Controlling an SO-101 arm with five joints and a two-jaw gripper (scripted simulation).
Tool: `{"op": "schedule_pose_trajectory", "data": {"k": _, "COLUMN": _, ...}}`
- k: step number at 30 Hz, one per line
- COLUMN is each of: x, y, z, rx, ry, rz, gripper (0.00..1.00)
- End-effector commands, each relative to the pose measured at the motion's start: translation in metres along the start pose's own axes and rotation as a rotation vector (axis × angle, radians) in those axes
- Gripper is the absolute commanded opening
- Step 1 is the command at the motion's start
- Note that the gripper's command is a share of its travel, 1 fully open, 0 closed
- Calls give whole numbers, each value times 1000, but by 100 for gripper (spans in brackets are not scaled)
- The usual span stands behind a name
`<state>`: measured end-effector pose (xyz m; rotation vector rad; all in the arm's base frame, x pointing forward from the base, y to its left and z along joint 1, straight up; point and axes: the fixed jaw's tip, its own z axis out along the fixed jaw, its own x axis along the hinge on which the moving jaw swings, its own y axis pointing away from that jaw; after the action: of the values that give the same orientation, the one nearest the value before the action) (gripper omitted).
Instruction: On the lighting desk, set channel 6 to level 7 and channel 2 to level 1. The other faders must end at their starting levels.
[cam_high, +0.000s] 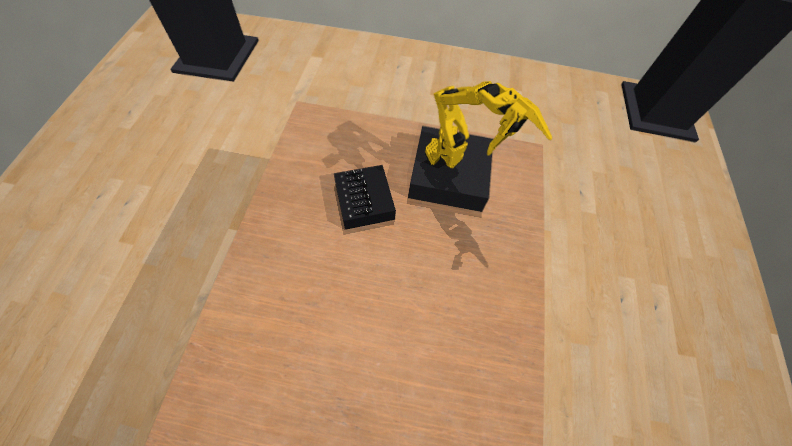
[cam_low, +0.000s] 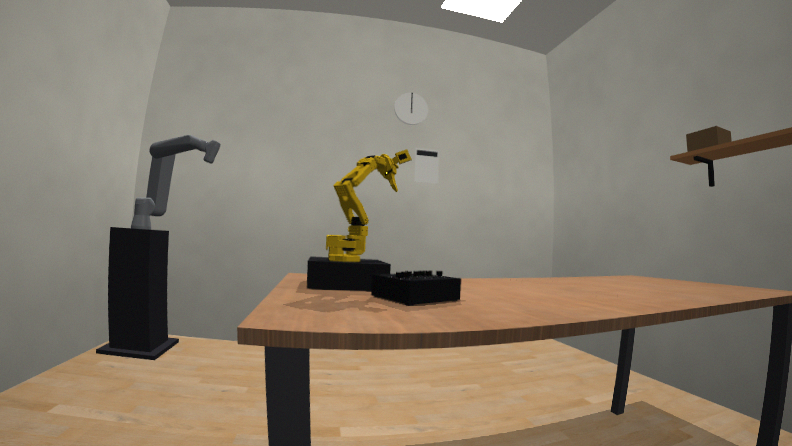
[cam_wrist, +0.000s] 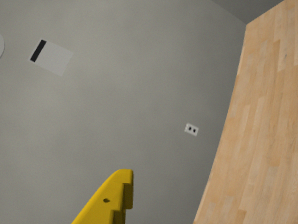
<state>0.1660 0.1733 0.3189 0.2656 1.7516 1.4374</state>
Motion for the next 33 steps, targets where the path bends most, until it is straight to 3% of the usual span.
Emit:
{"op": "schedule_pose_trajectory", "data": {"k": 1, "x": 0, "y": 1, "z": -1, "rx": -2, "ry": -1, "rz": 1, "gripper": 100}}
{"op": "schedule_pose_trajectory", "data": {"k": 31, "x": 0, "y": 1, "z": -1, "rx": -2, "ry": -1, "rz": 1, "gripper": 100}}
{"op": "schedule_pose_trajectory", "data": {"k": 32, "x": 0, "y": 1, "z": -1, "rx": -2, "ry": -1, "rz": 1, "gripper": 0}}
{"op": "schedule_pose_trajectory", "data": {"k": 33, "x": 0, "y": 1, "z": -1, "rx": -2, "ry": -1, "rz": 1, "gripper": 0}}
